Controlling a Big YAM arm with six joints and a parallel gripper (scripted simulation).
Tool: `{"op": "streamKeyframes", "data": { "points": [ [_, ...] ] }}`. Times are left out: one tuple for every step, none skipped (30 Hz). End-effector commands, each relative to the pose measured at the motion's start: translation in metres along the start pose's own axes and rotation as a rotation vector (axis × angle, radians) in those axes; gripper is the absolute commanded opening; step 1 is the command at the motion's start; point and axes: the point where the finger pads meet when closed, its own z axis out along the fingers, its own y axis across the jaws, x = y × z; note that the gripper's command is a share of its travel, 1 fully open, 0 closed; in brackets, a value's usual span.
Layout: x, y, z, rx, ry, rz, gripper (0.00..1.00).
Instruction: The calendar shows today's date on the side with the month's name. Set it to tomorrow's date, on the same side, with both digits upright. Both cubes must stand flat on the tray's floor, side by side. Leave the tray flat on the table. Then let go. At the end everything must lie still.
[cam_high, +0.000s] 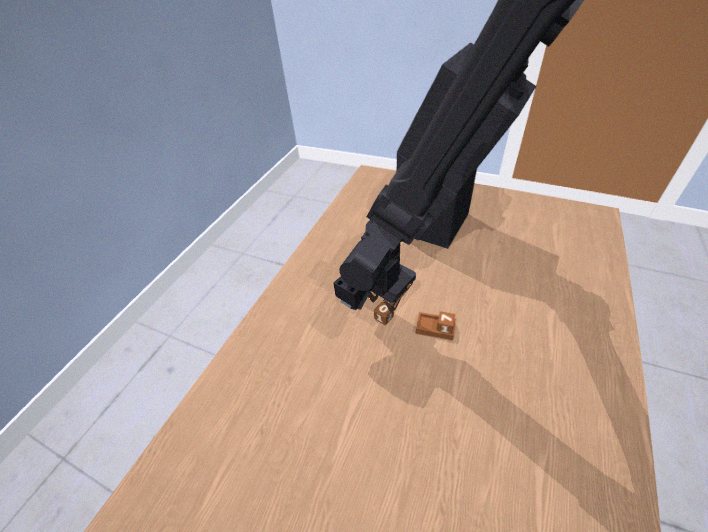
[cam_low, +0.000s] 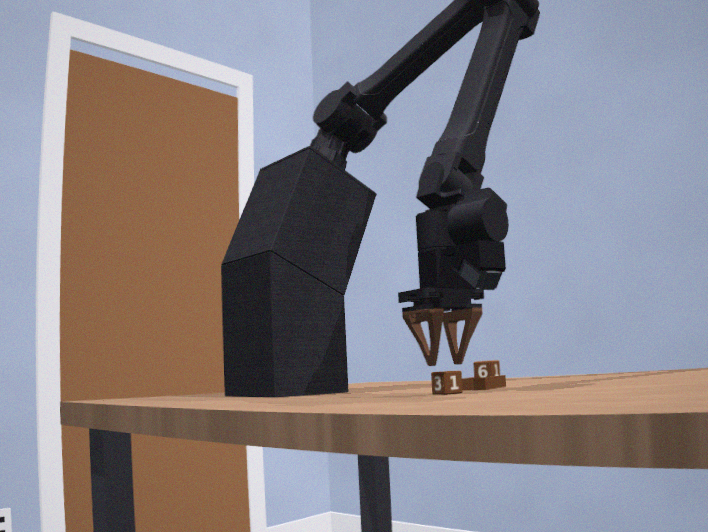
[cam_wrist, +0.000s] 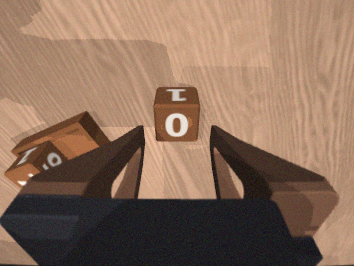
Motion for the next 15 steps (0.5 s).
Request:
{"op": "streamKeyframes", "data": {
  "points": [
    [-0.0084,0.007,-0.001,-0.006,-0.023,-0.013,0.45],
    [-0.0084,0.007,-0.001,-0.006,-0.023,-0.013,0.45],
    [-0.0084,0.007,-0.001,-0.006,-0.023,-0.013,0.45],
    [-0.0084,0.007,-0.001,-0.006,-0.023,-0.013,0.45],
    [-0.0084,0.007,-0.001,-0.006,-0.023,-0.013,0.45],
    [-0.0084,0.007,-0.001,-0.006,-0.023,-0.013,0.45],
    [-0.0085,0.0071,-0.001,-0.006,-0.023,-0.013,0.45],
    [-0.0088,0.0072,-0.001,-0.006,-0.024,-0.014,0.45],
    [-0.0091,0.0073,-0.001,-0.006,-0.024,-0.014,0.45],
    [-0.0096,0.0075,-0.0011,-0.006,-0.025,-0.014,0.45],
    [-0.0102,0.0078,-0.0011,-0.007,-0.026,-0.015,0.45],
    [-0.0109,0.0081,-0.0012,-0.007,-0.027,-0.016,0.45],
    [-0.0116,0.0084,-0.0012,-0.007,-0.027,-0.016,0.45],
    [-0.0123,0.0087,-0.0013,-0.007,-0.028,-0.017,0.45],
    [-0.0123,0.0087,-0.0013,-0.007,-0.028,-0.017,0.45]
  ]
}}
